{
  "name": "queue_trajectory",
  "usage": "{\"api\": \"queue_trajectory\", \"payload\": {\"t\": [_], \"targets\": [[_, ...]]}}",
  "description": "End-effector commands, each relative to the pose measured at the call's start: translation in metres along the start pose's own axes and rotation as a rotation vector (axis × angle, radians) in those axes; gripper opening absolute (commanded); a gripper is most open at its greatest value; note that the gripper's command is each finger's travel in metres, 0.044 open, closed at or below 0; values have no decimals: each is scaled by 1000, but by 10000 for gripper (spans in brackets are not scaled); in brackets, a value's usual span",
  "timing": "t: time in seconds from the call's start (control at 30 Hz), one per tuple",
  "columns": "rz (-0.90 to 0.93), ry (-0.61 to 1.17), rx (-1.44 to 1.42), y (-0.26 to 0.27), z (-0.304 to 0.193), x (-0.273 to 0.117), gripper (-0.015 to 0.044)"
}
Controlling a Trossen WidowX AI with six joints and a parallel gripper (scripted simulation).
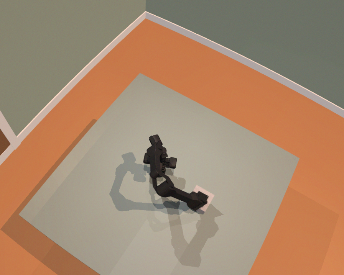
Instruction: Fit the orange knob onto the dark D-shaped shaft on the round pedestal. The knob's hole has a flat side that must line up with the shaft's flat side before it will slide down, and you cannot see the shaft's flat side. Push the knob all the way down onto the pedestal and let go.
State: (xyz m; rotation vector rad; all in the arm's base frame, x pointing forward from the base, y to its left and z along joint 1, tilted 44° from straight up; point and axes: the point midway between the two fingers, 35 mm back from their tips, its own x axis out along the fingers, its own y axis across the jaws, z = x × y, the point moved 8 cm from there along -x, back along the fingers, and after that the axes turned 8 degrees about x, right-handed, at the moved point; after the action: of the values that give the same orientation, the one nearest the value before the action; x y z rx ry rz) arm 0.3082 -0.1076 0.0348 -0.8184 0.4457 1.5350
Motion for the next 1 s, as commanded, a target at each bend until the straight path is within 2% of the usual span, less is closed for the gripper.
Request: {"api": "queue_trajectory", "payload": {"t": [0.0,0.97], "targets": [[-3,5,-15,0,1,-1,0],[-4,5,-15,-2,-2,3,0]]}}
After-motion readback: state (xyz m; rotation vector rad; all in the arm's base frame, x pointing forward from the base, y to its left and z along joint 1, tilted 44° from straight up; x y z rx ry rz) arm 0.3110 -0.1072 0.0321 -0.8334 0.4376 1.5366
